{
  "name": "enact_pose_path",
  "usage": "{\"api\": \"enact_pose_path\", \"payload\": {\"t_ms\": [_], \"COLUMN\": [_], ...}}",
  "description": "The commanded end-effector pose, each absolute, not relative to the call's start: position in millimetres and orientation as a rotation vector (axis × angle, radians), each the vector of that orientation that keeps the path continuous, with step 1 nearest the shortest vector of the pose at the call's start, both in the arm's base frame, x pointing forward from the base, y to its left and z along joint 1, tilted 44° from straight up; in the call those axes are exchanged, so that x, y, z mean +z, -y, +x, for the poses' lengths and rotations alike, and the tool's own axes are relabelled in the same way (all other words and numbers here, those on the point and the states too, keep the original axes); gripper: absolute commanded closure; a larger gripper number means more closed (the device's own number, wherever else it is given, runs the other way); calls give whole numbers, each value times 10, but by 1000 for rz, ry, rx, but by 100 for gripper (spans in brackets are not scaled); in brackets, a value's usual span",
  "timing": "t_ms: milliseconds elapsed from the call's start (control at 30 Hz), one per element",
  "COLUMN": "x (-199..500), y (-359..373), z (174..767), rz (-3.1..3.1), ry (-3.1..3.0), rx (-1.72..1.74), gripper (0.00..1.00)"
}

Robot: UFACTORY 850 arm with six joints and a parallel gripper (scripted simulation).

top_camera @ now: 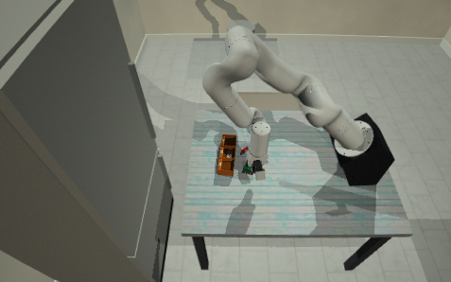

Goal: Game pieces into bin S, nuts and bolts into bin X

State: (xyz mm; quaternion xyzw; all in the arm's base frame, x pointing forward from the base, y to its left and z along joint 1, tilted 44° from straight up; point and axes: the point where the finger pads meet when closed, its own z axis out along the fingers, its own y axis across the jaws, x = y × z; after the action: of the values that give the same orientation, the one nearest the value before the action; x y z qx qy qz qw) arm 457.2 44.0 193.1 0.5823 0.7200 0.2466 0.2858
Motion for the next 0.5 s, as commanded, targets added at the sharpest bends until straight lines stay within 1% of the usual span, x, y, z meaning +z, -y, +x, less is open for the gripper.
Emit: {"api": "enact_pose_path", "payload": {"t_ms": [0,167,467], "x": [1996,1996,2346], "y": [-438,-438,-243], "z": [4513,4512,4876], "rz": [1556,1556,1556], "ry": [-1924,-1924,-1924], "rx": [660,660,660], "gripper": [100,100,100]}}
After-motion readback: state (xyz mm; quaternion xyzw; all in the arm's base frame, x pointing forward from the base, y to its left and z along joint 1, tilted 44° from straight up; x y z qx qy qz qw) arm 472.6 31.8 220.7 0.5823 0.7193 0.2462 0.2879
